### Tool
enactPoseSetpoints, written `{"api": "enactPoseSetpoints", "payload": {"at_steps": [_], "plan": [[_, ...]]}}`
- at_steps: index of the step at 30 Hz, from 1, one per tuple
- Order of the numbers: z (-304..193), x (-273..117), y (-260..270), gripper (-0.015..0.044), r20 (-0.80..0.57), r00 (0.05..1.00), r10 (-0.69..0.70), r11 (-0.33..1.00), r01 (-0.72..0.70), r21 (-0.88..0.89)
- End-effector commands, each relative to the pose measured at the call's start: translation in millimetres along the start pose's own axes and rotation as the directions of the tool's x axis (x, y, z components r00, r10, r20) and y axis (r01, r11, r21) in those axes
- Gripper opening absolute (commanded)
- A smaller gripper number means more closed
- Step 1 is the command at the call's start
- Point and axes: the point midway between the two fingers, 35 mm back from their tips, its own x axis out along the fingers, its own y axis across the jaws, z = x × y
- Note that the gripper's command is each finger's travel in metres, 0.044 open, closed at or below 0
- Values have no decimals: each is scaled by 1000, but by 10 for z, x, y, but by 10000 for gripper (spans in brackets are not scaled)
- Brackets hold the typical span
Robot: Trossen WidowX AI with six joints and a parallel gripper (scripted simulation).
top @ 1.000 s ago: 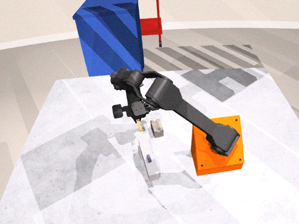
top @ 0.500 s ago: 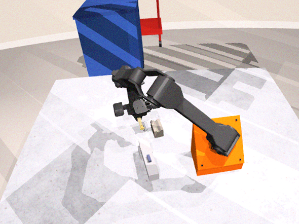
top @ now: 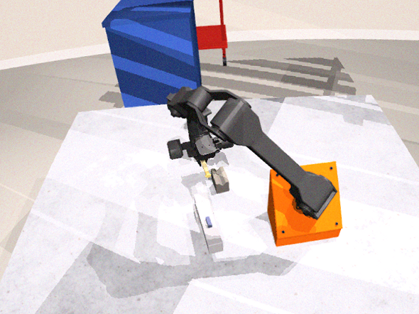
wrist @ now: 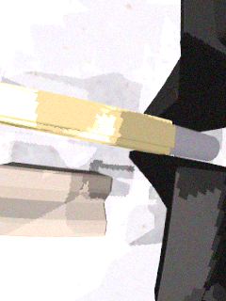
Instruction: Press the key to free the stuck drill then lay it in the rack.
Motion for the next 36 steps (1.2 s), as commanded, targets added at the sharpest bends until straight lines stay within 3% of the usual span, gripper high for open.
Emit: {"api": "enactPoseSetpoints", "payload": {"at_steps": [1,21,36], "plan": [[-14,-5,85,0,-1,1000,3,1000,-3,-3],[-76,-25,429,0,-2,1000,5,1000,-5,-1],[-70,221,431,0,-1,1000,4,1000,-4,-2]]}}
